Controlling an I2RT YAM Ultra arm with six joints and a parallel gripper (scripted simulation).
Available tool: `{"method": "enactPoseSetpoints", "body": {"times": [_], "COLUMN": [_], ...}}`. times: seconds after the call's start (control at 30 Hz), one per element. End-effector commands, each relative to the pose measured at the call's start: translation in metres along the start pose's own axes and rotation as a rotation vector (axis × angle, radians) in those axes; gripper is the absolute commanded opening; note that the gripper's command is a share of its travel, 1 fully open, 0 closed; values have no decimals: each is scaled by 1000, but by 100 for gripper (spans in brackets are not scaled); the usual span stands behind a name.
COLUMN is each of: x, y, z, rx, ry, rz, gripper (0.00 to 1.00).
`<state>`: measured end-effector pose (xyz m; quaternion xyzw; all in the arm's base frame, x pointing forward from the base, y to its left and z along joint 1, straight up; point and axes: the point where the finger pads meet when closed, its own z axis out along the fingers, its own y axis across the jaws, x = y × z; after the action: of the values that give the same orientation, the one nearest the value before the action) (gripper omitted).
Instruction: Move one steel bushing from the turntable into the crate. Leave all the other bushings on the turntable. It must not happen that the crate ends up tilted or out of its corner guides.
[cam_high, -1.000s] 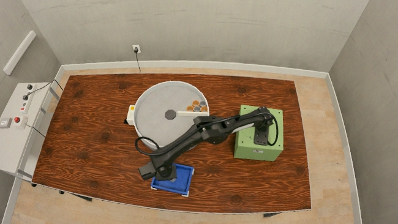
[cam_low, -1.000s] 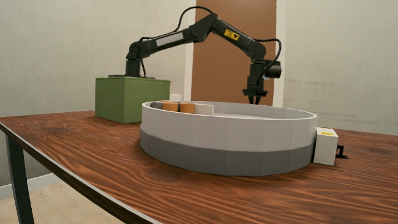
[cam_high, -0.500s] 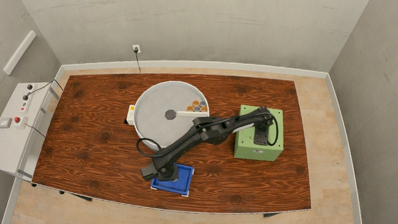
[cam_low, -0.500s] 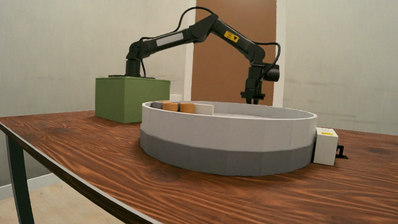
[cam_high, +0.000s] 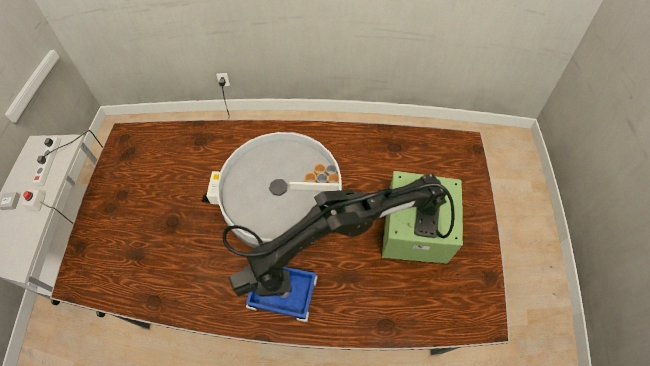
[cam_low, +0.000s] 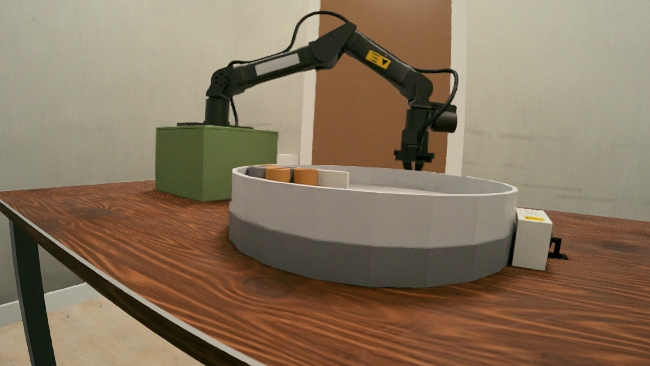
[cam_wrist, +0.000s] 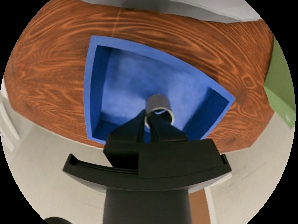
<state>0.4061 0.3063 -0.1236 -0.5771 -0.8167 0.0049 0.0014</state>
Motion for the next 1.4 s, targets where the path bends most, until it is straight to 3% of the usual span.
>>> {"method": "enactPoseSetpoints", "body": {"times": [0.0, 0.67, 0.73, 0.83, 0.87, 1.37], "x": [5, 4, 1, -1, 0, 0], "y": [16, 16, 9, 12, 15, 16], "z": [-28, -28, -9, -10, -18, -18], "rx": [-60, -57, -23, -23, -38, -39], "ry": [14, 13, 2, 2, 6, 7], "rz": [4, 4, 5, 6, 6, 6], "gripper": [0, 0, 0, 0, 0, 0]}}
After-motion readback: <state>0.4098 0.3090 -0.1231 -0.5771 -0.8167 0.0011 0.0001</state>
